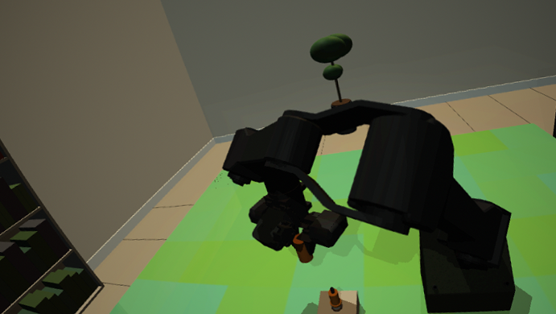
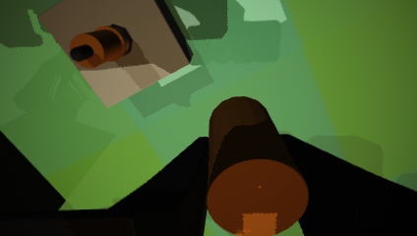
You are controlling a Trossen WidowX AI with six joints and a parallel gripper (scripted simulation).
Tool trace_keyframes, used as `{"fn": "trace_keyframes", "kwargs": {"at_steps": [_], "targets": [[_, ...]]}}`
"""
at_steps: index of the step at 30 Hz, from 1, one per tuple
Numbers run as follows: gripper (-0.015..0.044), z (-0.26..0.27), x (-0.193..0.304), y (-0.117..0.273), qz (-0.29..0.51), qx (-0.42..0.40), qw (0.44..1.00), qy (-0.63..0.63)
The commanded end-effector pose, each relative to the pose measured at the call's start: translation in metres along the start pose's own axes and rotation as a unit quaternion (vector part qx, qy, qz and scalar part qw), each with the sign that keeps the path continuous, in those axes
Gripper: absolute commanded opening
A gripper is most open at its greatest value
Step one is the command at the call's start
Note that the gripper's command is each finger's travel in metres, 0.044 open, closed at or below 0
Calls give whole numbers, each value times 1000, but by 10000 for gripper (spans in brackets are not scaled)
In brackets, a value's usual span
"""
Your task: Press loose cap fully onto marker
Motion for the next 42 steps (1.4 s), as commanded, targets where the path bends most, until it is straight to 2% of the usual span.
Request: {"fn": "trace_keyframes", "kwargs": {"at_steps": [1,26,42], "targets": [[0,11,-4,2,-2,-1,1000,-2],[0,79,-13,7,-3,-4,1000,-3],[0,80,-14,-6,-3,-3,1000,-3]]}}
Point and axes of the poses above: the point midway between the two fingers, 35 mm back from their tips, its own y axis back along the fingers, its own z axis across the jaws, x = y × z, the point moved 10 cm from there along y, back along the fingers, and after that the axes turned 14 degrees about -y, right-handed, at the moved point
